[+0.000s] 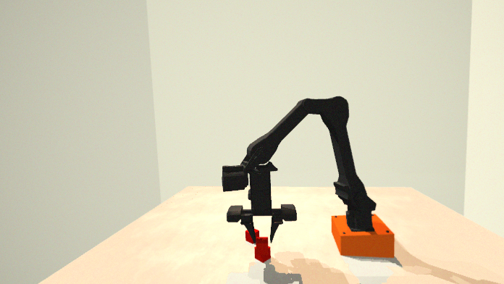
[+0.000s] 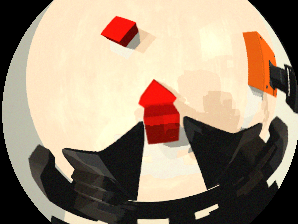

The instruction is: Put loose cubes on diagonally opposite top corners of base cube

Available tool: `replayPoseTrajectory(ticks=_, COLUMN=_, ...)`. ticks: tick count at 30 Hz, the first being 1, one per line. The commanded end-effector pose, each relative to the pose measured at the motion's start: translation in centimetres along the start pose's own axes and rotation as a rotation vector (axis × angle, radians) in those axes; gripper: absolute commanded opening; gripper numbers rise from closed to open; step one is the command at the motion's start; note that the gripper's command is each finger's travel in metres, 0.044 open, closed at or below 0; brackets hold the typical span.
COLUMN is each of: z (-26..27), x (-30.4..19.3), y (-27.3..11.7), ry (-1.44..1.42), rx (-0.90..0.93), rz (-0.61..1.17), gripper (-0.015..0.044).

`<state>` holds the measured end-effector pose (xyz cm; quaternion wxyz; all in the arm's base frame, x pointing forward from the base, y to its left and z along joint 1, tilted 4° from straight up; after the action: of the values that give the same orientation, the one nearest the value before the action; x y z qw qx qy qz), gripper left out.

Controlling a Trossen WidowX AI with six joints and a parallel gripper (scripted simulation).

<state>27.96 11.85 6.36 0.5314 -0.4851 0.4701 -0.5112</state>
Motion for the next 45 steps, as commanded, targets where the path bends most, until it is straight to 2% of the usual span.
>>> replayPoseTrajectory(ticks=1, z=0.2, x=-0.1, y=-0.8, ry=0.000, rx=0.010, rz=0.004, gripper=0.0205)
replayPoseTrajectory(ticks=23, z=0.1, x=-0.1, y=-2.9, ry=0.000, rx=0.010, rz=0.004, gripper=0.0205)
replayPoseTrajectory(ticks=24, z=0.1, x=0.0, y=-2.6, ry=-0.009, rx=0.003, rz=0.001, gripper=0.0231)
replayPoseTrajectory(ticks=26, z=0.6, x=0.6, y=-2.8, ry=-0.057, rx=0.004, rz=0.001, gripper=0.0265)
replayPoseTrajectory(ticks=45, z=4.8, x=10.0, y=-6.6, ry=-0.758, rx=0.009, rz=-0.013, gripper=0.0265)
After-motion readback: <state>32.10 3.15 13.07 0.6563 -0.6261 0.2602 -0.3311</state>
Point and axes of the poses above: the point midway between the two fingers, 35 mm back from their tips, its own y axis out along the fingers, its own z axis across the jaws, x = y × z, the point moved 1 cm from there along -y, back along the fingers, and after that the axes turned 6 degrees about y, right-handed, at the moved point
